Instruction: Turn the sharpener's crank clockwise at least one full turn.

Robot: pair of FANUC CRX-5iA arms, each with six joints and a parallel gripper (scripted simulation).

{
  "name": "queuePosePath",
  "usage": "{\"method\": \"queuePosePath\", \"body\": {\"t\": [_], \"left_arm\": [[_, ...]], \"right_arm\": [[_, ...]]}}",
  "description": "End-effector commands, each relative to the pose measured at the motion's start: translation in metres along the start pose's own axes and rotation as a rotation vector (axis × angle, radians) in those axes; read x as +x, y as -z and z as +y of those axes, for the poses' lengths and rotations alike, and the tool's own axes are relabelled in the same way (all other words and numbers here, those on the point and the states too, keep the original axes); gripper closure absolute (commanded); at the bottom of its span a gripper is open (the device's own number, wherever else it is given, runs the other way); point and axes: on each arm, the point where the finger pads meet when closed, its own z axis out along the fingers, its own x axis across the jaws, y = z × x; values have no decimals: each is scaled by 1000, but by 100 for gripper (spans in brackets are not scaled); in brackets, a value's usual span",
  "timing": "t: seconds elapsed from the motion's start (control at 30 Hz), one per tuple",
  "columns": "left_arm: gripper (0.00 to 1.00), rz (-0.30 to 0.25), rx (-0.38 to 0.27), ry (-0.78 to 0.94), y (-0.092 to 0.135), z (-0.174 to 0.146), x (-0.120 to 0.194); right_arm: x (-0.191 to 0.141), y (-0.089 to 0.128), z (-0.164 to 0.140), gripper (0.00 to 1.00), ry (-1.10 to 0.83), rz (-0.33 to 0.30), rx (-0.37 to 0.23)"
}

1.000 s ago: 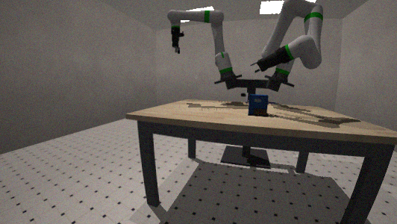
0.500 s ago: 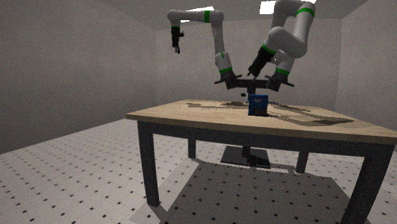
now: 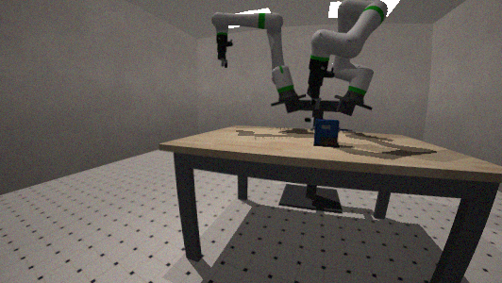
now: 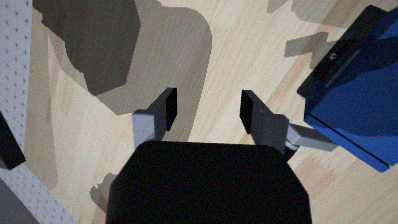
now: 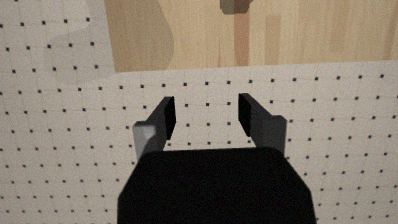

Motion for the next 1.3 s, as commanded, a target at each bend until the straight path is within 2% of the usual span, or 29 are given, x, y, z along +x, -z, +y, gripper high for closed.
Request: {"method": "queuePosePath", "body": {"t": [0.0,0.03,0.1,0.13,0.17,0.37,0.43,0.57,0.6,1.27], "left_arm": [[0,111,22,-124,-1,13,10],[0,141,26,-159,0,18,13],[0,141,26,-159,0,18,13],[0,207,37,-236,3,29,19],[0,241,42,-275,4,35,22],[0,400,65,-461,17,69,33],[0,426,68,-490,20,75,34],[0,431,69,-497,20,76,34],[100,431,69,-497,20,76,34],[100,431,69,-497,20,76,34]], "right_arm": [[0,1,0,0,0,0,-2],[0,1,0,0,0,0,-2],[0,1,0,0,0,0,-2],[0,1,0,0,0,0,-2],[0,1,0,0,0,0,-2],[0,1,0,0,0,0,-2],[0,1,0,0,0,0,-2],[0,1,0,0,0,0,-2],[0,1,0,0,0,0,-2],[0,1,0,0,0,0,-2]]}}
